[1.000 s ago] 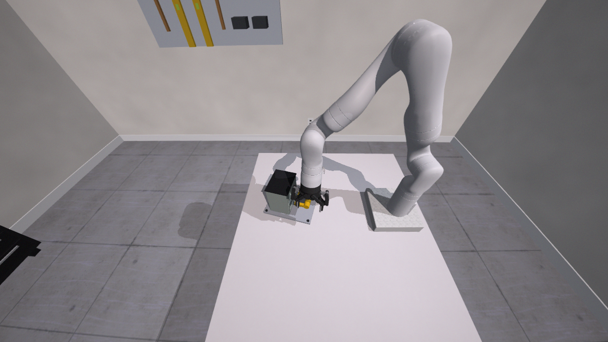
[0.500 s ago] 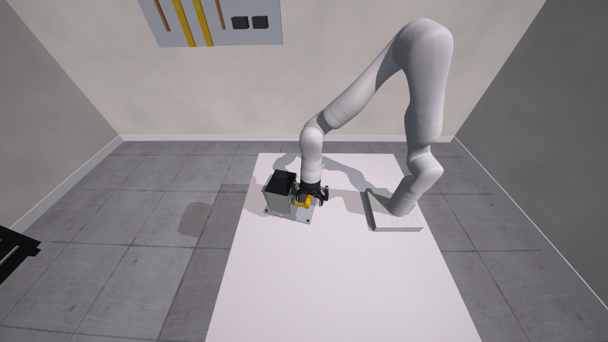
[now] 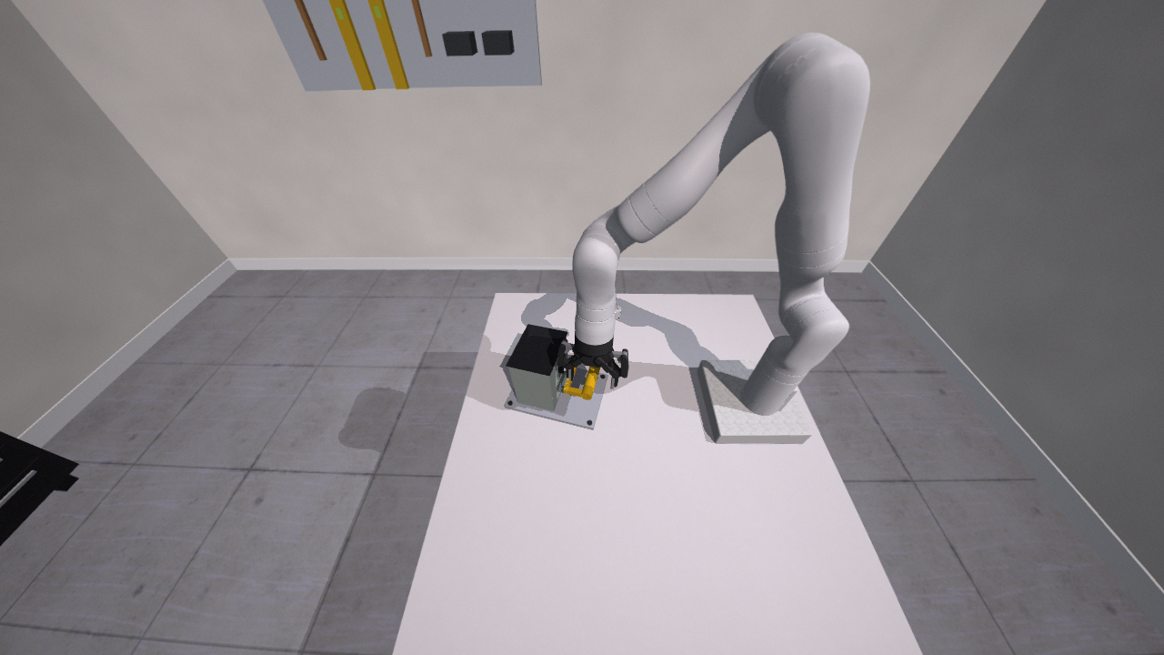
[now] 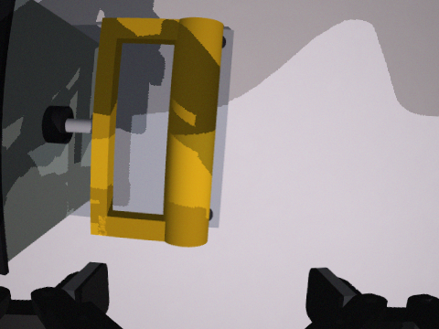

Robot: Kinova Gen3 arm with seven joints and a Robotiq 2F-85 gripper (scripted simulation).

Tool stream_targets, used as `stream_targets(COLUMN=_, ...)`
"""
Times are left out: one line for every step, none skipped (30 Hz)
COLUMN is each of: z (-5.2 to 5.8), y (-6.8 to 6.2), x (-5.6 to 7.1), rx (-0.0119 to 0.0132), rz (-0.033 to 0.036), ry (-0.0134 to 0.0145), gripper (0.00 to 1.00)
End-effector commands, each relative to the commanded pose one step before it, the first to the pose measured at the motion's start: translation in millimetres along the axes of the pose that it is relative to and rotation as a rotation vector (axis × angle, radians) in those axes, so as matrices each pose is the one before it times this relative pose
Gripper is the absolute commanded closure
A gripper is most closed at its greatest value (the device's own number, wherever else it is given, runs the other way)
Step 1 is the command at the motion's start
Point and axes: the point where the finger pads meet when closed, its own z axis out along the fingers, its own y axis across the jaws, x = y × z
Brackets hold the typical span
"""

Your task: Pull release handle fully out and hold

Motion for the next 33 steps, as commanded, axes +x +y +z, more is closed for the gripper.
stream_targets(z=-2.82, y=-1.98, x=4.18, rx=0.00393, rz=0.00358, ry=0.00636, gripper=0.0)
stream_targets(z=0.0, y=0.0, x=0.0, rx=0.0, rz=0.0, ry=0.0, gripper=0.0)
stream_targets(z=0.0, y=0.0, x=0.0, rx=0.0, rz=0.0, ry=0.0, gripper=0.0)
stream_targets(z=0.0, y=0.0, x=0.0, rx=0.0, rz=0.0, ry=0.0, gripper=0.0)
stream_targets(z=0.0, y=0.0, x=0.0, rx=0.0, rz=0.0, ry=0.0, gripper=0.0)
stream_targets(z=0.0, y=0.0, x=0.0, rx=0.0, rz=0.0, ry=0.0, gripper=0.0)
stream_targets(z=-2.17, y=-1.07, x=5.62, rx=0.00017, rz=0.00334, ry=0.01018, gripper=0.0)
stream_targets(z=0.0, y=0.0, x=0.0, rx=0.0, rz=0.0, ry=0.0, gripper=0.0)
stream_targets(z=0.0, y=0.0, x=0.0, rx=0.0, rz=0.0, ry=0.0, gripper=0.0)
stream_targets(z=0.0, y=0.0, x=0.0, rx=0.0, rz=0.0, ry=0.0, gripper=0.0)
stream_targets(z=-2.02, y=-0.97, x=5.32, rx=0.0001, rz=0.00324, ry=0.00957, gripper=0.0)
stream_targets(z=0.0, y=0.0, x=0.0, rx=0.0, rz=0.0, ry=0.0, gripper=0.0)
stream_targets(z=0.0, y=0.0, x=0.0, rx=0.0, rz=0.0, ry=0.0, gripper=0.0)
stream_targets(z=0.0, y=0.0, x=0.0, rx=0.0, rz=0.0, ry=0.0, gripper=0.0)
stream_targets(z=-1.88, y=-0.88, x=5.01, rx=0.00004, rz=0.00312, ry=0.00896, gripper=0.0)
stream_targets(z=0.0, y=0.0, x=0.0, rx=0.0, rz=0.0, ry=0.0, gripper=0.0)
stream_targets(z=0.0, y=0.0, x=0.0, rx=0.0, rz=0.0, ry=0.0, gripper=0.0)
stream_targets(z=0.0, y=0.0, x=0.0, rx=0.0, rz=0.0, ry=0.0, gripper=0.0)
stream_targets(z=-1.74, y=-0.79, x=4.7, rx=-0.00001, rz=0.00298, ry=0.00836, gripper=0.0)
stream_targets(z=0.0, y=0.0, x=0.0, rx=0.0, rz=0.0, ry=0.0, gripper=0.0)
stream_targets(z=0.0, y=0.0, x=0.0, rx=0.0, rz=0.0, ry=0.0, gripper=0.0)
stream_targets(z=0.0, y=0.0, x=0.0, rx=0.0, rz=0.0, ry=0.0, gripper=0.0)
stream_targets(z=0.0, y=0.0, x=0.0, rx=0.0, rz=0.0, ry=0.0, gripper=0.0)
stream_targets(z=-1.6, y=-0.71, x=4.38, rx=-0.00005, rz=0.00283, ry=0.00776, gripper=0.0)
stream_targets(z=0.0, y=0.0, x=0.0, rx=0.0, rz=0.0, ry=0.0, gripper=0.0)
stream_targets(z=0.0, y=0.0, x=0.0, rx=0.0, rz=0.0, ry=0.0, gripper=0.0)
stream_targets(z=0.0, y=0.0, x=0.0, rx=0.0, rz=0.0, ry=0.0, gripper=0.0)
stream_targets(z=-1.47, y=-0.63, x=4.06, rx=-0.00008, rz=0.00267, ry=0.00717, gripper=0.0)
stream_targets(z=0.0, y=0.0, x=0.0, rx=0.0, rz=0.0, ry=0.0, gripper=0.0)
stream_targets(z=0.0, y=0.0, x=0.0, rx=0.0, rz=0.0, ry=0.0, gripper=0.0)
stream_targets(z=0.0, y=0.0, x=0.0, rx=0.0, rz=0.0, ry=0.0, gripper=0.0)
stream_targets(z=-1.34, y=-0.56, x=3.75, rx=-0.00011, rz=0.0025, ry=0.00658, gripper=0.0)
stream_targets(z=0.0, y=0.0, x=0.0, rx=0.0, rz=0.0, ry=0.0, gripper=0.0)
